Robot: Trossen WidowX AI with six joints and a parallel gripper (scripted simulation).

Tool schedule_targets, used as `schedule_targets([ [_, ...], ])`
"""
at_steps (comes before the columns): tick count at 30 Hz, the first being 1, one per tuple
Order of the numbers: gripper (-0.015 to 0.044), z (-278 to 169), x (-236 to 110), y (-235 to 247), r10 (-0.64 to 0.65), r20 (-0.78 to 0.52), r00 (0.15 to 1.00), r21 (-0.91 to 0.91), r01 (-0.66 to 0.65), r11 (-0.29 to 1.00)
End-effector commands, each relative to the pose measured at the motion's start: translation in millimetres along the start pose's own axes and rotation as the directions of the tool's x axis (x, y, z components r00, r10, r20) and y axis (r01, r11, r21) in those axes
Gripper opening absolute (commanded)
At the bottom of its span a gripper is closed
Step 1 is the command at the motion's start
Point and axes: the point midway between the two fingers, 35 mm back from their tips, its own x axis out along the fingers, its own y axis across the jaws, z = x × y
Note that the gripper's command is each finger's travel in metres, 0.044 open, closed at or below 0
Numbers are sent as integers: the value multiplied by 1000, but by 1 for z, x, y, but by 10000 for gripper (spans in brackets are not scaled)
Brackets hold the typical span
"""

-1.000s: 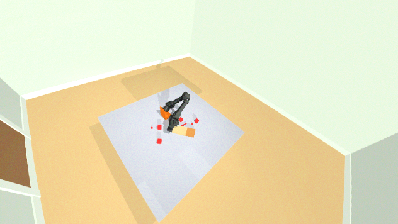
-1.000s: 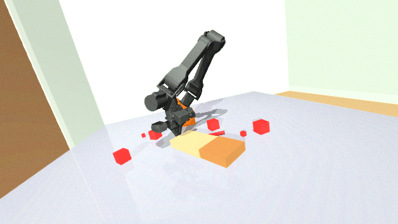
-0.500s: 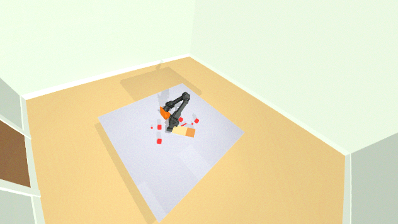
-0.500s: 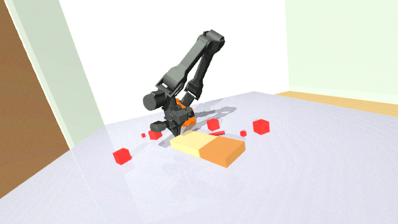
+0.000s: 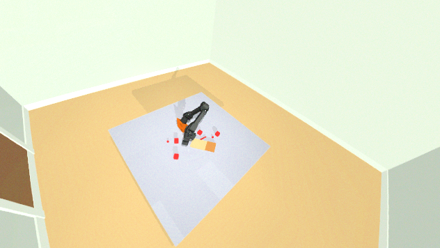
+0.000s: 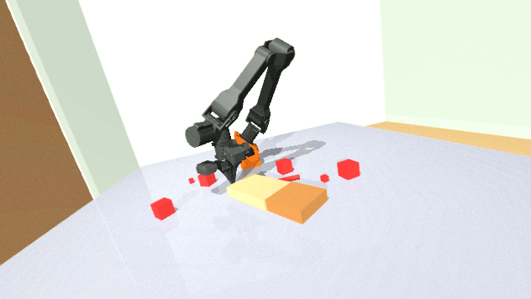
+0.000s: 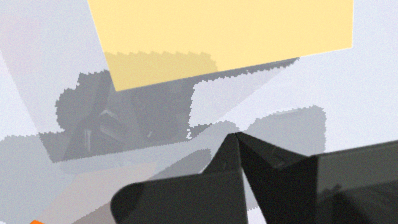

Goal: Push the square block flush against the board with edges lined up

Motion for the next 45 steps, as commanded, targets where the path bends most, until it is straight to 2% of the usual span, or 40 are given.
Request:
schedule_targets([
  [1,0,-8,1,3,5,-4,1000,3,-5,1000],
  [8,0,-17,2,4,7,-4,1000,2,-7,1000],
  [10,0,-13,-11,0,1,-2,1000,2,-1,1000],
  [13,0,-13,-51,1,5,-5,1000,2,-5,1000],
  [20,0,-12,-54,0,5,-5,1000,25,-5,1000],
  [32,0,17,-59,-25,-3,-8,1000,418,6,908],
  [45,0,52,-61,-49,-7,-8,1000,768,11,640],
])
